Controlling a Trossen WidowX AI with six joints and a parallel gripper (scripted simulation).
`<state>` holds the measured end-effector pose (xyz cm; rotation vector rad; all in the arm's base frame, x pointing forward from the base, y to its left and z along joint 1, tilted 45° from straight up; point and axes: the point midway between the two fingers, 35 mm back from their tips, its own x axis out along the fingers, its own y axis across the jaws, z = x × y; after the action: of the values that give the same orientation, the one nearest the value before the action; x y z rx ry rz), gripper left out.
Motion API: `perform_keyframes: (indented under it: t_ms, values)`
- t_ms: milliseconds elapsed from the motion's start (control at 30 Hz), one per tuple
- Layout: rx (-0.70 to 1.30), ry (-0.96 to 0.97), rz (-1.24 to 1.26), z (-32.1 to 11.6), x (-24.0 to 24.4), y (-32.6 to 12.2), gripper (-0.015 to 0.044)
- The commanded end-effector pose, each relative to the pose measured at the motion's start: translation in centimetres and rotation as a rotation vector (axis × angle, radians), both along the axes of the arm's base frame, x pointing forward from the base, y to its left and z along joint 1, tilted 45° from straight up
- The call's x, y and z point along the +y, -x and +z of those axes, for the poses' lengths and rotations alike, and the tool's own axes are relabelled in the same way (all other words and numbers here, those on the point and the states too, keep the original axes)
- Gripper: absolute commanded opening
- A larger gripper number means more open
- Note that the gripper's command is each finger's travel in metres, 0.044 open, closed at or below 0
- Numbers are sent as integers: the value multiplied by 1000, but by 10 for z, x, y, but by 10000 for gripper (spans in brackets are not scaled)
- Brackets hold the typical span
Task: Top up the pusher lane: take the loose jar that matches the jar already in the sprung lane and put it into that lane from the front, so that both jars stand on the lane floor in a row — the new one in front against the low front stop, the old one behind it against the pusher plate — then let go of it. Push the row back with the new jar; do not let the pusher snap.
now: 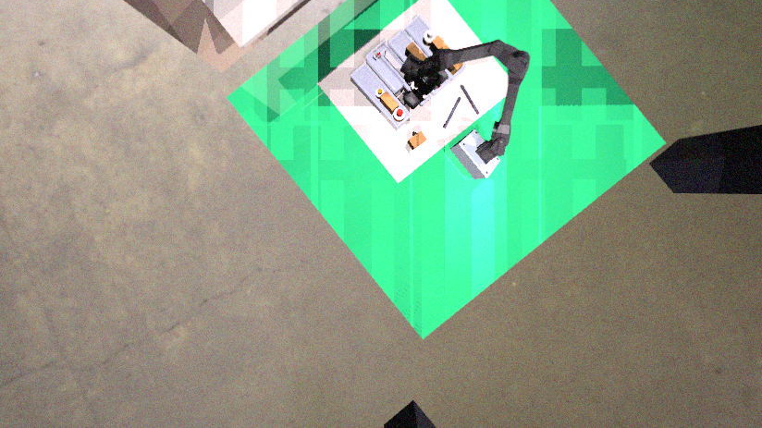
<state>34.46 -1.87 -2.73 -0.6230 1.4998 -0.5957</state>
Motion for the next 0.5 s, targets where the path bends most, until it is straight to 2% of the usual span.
perform_keyframes:
  t_ms: [0,467]
  values:
    - [-10,5,3,1,-1,-2,0]
    - [-9,5,3,1,-1,1,0]
